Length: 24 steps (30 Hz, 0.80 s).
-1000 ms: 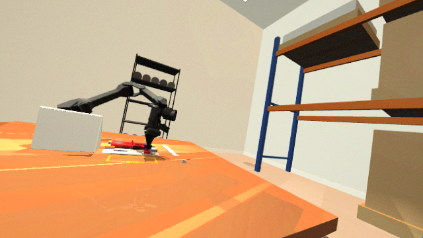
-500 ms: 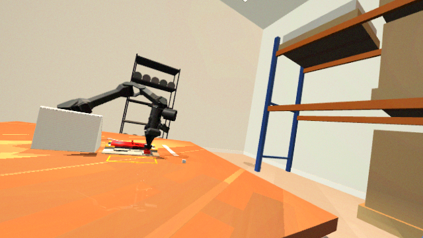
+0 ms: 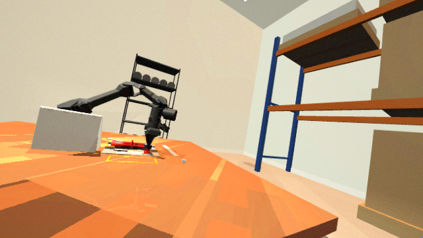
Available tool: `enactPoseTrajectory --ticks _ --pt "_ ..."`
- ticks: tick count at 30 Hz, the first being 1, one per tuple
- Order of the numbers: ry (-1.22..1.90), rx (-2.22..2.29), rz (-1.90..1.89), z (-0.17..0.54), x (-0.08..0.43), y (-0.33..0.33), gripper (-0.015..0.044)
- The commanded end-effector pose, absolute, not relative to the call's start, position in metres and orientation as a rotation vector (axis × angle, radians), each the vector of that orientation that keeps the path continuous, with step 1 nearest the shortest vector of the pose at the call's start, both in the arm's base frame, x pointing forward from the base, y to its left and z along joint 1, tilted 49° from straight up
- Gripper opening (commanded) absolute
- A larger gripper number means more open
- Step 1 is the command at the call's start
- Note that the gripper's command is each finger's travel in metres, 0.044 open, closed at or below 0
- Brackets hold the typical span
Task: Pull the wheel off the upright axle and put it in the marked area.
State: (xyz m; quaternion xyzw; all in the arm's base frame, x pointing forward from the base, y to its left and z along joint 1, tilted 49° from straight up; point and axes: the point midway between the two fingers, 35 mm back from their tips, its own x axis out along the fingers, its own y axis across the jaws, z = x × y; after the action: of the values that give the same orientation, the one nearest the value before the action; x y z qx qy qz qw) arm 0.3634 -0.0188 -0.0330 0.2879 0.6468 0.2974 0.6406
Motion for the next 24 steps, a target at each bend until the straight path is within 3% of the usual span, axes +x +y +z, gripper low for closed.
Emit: enactPoseTrajectory --ticks 1,16,24 --pt "1.455 0.683 0.628 -0.016 0.361 -0.042 0.0" --pt "1.456 0.683 0.627 0.008 0.358 -0.067 0.0" --pt "1.46 0.684 0.619 -0.029 0.337 -0.094 0.0"
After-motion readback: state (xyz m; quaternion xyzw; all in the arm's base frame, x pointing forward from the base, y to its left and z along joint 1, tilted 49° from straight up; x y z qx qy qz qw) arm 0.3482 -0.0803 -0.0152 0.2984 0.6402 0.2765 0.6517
